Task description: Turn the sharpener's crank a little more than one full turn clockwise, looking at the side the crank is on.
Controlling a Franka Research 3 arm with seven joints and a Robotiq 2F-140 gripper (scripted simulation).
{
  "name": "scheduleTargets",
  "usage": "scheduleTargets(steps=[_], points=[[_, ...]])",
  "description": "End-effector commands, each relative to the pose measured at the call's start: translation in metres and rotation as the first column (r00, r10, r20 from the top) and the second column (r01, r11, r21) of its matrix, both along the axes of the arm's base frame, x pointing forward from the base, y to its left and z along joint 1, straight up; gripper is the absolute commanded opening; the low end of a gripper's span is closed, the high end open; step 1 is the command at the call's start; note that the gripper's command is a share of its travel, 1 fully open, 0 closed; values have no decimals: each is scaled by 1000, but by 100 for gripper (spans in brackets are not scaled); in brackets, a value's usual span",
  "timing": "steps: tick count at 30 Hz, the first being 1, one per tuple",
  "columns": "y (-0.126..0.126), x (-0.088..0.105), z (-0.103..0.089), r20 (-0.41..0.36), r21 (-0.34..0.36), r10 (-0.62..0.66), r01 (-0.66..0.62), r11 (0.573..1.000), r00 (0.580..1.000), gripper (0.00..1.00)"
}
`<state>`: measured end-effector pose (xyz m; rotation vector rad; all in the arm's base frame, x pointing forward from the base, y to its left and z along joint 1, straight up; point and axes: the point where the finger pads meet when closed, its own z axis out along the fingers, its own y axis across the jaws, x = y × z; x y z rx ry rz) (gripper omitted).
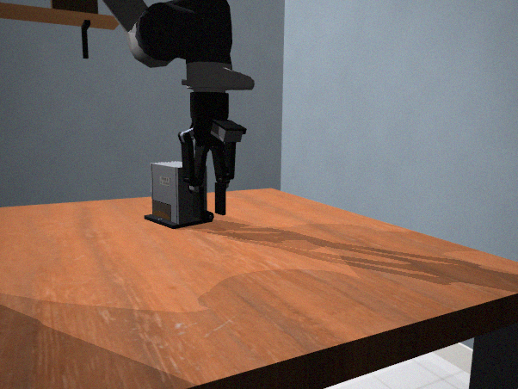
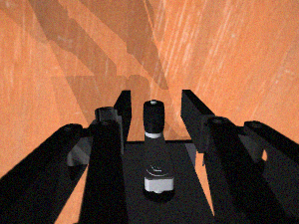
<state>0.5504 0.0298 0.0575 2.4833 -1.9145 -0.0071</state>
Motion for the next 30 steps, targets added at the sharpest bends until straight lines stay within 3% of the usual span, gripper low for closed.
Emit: scheduleTargets(steps=[1,30], points=[[0,2,-3,7,2,8,-8,1000,1000,39],[0,2,-20,7,2,8,-8,1000,1000,39]])
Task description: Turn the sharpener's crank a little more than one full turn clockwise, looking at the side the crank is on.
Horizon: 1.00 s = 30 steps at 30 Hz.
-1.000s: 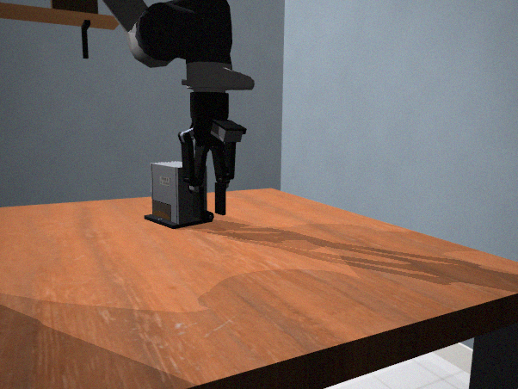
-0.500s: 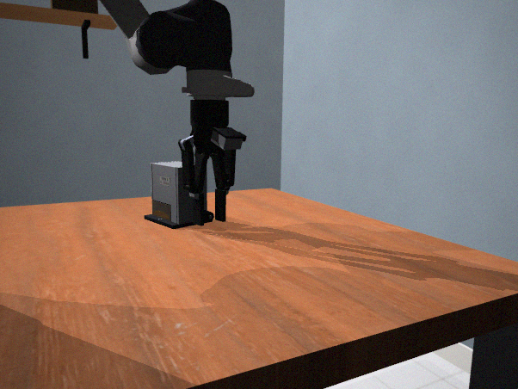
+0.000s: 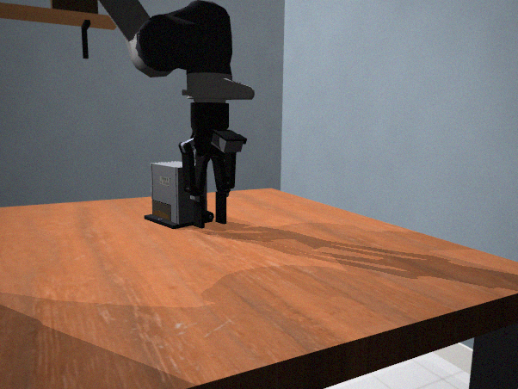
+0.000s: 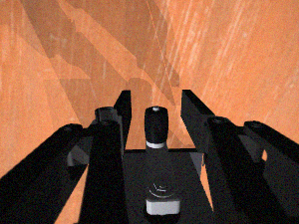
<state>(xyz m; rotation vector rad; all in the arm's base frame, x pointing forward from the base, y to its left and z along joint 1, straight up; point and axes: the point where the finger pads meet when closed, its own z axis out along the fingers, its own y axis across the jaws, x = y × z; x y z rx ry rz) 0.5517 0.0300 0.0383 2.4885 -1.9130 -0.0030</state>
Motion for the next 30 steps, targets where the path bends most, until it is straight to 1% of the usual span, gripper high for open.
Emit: scheduleTargets(steps=[1,16,17,30], points=[[0,1,-1,3,1,5,-5,1000,1000,39],[0,1,-1,3,1,5,-5,1000,1000,39],[0,1,-1,3,1,5,-5,1000,1000,10],[0,1,-1,3,1,5,-5,1000,1000,10]])
